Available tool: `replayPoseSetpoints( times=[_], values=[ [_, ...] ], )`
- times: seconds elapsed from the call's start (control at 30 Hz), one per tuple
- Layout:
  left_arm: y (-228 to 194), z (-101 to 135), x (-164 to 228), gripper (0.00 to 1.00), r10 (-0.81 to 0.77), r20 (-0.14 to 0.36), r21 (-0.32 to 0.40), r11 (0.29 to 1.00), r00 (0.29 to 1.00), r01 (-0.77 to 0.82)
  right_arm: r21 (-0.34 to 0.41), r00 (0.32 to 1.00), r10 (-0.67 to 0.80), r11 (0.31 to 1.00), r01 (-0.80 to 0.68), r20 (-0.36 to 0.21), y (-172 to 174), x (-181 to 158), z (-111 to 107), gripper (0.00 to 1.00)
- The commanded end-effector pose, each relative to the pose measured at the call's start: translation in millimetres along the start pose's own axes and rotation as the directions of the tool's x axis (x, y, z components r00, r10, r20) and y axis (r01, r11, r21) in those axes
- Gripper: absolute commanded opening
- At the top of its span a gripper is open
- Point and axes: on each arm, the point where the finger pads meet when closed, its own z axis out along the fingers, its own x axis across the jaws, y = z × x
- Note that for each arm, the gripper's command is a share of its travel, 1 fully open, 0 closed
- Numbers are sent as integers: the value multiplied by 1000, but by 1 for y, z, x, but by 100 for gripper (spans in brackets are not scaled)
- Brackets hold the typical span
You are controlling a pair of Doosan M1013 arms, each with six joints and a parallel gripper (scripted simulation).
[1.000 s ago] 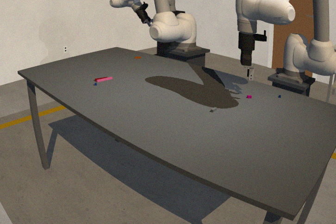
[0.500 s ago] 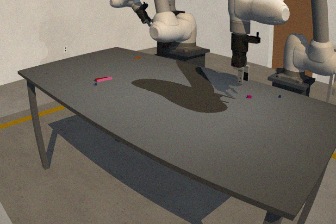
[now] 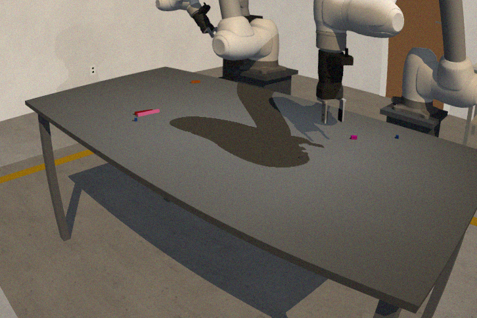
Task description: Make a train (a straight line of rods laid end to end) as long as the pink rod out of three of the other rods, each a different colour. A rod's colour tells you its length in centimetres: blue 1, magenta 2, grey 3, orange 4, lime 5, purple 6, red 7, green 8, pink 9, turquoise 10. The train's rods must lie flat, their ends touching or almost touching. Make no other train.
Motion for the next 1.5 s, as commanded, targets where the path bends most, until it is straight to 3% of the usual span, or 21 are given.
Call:
replayPoseSetpoints(
  times=[0.0, 0.33, 0.4, 0.47, 0.73, 1.0, 1.03, 1.47],
  values=[
    [-6, 1, 17, 100, 166, -4, -11, 986, 986, -166, -1, 1000, 0, 1000, 0, 0, 0, 0, 0, 100],
    [-15, 7, 57, 100, 527, -8, -9, 850, 850, -527, -1, 1000, 0, 1000, 0, 0, 0, 0, 0, 100],
    [-15, 7, 57, 100, 527, -8, -9, 850, 850, -527, -1, 1000, 0, 1000, 0, 0, 0, 0, 0, 100],
    [-18, 10, 71, 100, 640, -9, -7, 768, 769, -640, -1, 1000, 0, 1000, 0, 0, 0, 0, 0, 100],
    [-22, 15, 96, 100, 822, -10, -5, 569, 569, -822, -1, 1000, 0, 1000, 0, 0, 0, 0, 0, 100],
    [-23, 16, 100, 100, 843, -10, -4, 538, 538, -843, -1, 1000, 0, 1000, 0, 0, 0, 0, 0, 100],
    [-23, 16, 100, 54, 843, -10, -4, 538, 538, -843, -1, 1000, 0, 1000, 0, 0, 0, 0, 0, 100],
    [-23, 16, 100, 54, 843, -10, -4, 538, 538, -843, -1, 1000, 0, 1000, 0, 0, 0, 0, 0, 100]
  ],
)
